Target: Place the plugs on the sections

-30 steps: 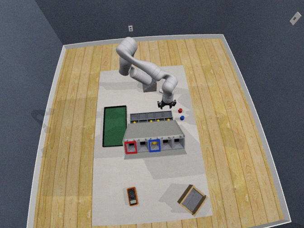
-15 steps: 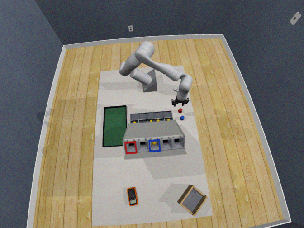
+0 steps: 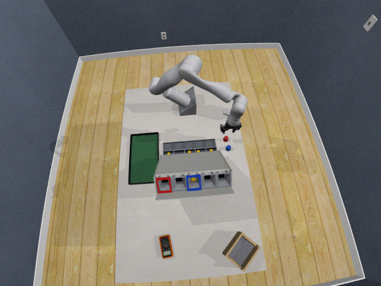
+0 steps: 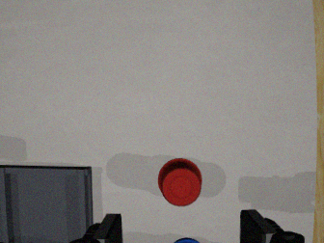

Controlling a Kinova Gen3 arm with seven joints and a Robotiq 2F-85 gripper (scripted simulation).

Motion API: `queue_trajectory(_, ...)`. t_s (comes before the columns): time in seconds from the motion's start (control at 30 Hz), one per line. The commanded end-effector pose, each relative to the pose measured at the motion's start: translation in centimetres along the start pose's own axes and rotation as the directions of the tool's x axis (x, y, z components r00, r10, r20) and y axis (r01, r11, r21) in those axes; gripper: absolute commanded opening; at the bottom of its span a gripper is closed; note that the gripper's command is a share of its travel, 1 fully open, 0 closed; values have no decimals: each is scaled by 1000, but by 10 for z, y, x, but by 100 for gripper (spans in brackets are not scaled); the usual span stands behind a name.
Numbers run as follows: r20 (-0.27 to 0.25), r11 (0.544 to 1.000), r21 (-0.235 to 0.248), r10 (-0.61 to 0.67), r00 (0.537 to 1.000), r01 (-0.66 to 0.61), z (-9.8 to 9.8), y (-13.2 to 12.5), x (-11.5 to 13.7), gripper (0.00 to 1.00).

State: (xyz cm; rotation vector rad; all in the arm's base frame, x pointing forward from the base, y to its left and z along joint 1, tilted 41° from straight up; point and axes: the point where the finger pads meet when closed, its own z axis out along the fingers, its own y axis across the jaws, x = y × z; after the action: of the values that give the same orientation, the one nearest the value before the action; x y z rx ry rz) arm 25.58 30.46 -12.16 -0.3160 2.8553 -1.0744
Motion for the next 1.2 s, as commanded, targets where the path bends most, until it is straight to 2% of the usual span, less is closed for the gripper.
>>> queue_trajectory(0.0, 2, 1000, -7, 5, 1000, -5, 2, 6, 2, 70)
queue_trajectory(0.27, 2, 1000, -7, 5, 1000, -5, 2, 6, 2, 70)
queue_trajectory(0.3, 1, 1000, 2, -2, 1000, 2, 71, 6, 0, 70)
queue_trajectory(0.37, 1, 1000, 2, -2, 1000, 2, 76, 6, 0, 70)
queue_trajectory(0.43, 1, 1000, 2, -2, 1000, 2, 93, 7, 0, 70)
queue_trajectory(0.83, 1, 1000, 2, -2, 1000, 2, 93, 7, 0, 70)
queue_trajectory(0.87, -1, 1000, 4, -8, 1000, 8, 118, 7, 0, 70)
queue_trajectory(1.17, -1, 1000, 4, -8, 1000, 8, 118, 7, 0, 70)
